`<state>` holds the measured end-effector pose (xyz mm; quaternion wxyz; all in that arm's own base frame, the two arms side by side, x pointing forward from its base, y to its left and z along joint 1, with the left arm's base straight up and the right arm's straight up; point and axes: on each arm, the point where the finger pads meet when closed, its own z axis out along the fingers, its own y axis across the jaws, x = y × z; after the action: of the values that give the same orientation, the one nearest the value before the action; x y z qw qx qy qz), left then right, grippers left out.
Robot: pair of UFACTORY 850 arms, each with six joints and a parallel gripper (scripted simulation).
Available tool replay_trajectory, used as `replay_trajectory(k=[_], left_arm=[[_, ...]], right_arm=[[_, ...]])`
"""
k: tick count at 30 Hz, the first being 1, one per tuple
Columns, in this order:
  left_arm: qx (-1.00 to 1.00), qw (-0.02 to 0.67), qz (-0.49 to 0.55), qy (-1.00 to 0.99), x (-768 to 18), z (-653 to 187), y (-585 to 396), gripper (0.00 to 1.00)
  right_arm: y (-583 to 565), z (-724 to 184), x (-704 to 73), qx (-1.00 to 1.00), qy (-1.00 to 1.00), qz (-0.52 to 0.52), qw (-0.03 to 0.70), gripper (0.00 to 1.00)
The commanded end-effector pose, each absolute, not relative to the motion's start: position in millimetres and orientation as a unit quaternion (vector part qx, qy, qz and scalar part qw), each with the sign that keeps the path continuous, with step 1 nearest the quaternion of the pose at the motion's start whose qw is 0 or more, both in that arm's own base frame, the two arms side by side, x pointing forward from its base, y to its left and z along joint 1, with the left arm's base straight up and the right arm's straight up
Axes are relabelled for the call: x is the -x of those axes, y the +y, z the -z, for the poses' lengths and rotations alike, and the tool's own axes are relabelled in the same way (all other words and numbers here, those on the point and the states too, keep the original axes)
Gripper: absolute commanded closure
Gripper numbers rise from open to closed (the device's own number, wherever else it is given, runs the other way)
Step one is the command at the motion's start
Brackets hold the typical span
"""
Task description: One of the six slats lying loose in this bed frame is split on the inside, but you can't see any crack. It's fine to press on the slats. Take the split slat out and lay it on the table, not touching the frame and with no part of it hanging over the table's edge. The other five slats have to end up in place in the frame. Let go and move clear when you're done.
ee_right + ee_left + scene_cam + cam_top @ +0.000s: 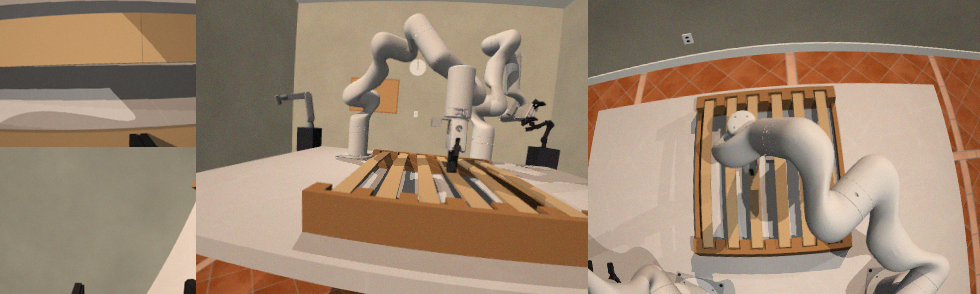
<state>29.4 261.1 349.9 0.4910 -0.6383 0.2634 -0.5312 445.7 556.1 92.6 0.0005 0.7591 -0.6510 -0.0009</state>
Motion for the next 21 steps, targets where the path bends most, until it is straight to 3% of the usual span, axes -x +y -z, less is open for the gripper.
replay_trajectory(k=[1,21], left_arm=[[0.638,0.491,0.531,0.264,-29.2,-350.1,261.3,0.00],[0.638,0.491,0.531,0.264,-29.2,-350.1,261.3,0.00]], right_arm=[[556.5,-93.6,-446.2,-0.759,-0.651,0.001,0.000,1.00],[557.3,-91.8,-446.0,-0.759,-0.651,0.001,0.000,1.00]])
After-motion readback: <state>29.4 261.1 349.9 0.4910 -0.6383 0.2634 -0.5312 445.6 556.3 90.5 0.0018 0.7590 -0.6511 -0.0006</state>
